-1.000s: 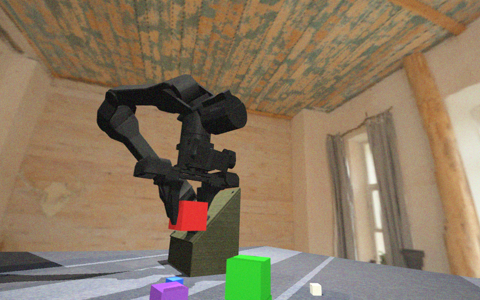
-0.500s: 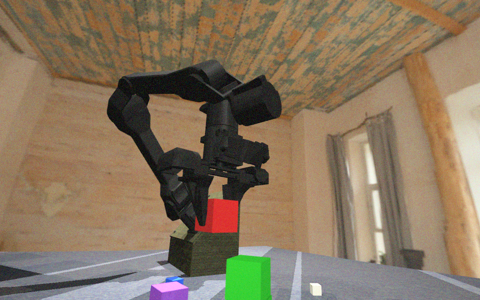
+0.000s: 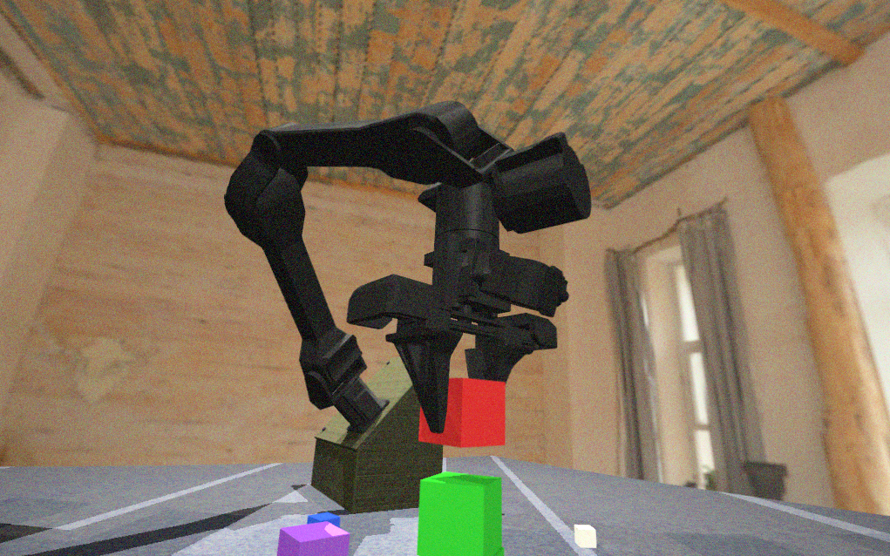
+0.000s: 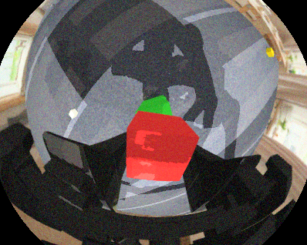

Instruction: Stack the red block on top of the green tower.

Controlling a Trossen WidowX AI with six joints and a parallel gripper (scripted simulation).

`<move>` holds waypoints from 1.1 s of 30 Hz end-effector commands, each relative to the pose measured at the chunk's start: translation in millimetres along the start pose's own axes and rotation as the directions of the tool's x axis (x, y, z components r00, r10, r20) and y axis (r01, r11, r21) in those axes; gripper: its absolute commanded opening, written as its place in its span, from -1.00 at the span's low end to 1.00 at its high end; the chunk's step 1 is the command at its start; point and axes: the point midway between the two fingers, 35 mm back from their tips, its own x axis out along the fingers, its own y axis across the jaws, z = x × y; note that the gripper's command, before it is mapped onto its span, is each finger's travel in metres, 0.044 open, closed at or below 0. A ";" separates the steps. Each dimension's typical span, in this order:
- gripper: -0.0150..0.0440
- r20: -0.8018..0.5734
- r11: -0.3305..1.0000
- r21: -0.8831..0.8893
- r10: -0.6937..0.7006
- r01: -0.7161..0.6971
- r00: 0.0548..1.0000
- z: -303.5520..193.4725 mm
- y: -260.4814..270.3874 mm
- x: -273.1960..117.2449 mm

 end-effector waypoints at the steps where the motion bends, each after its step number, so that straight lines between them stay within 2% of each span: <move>1: -0.49 0.009 1.000 0.005 -0.002 0.002 1.000 2.2 0.0 -4.5; 10: -0.49 0.009 1.000 0.005 -0.004 0.004 1.000 2.5 -0.4 24.1; 24: -0.49 0.009 1.000 0.005 -0.003 0.003 1.000 2.7 -0.4 20.4; 33: 0.31 0.005 1.000 0.007 -0.002 0.001 1.000 2.1 -0.5 24.8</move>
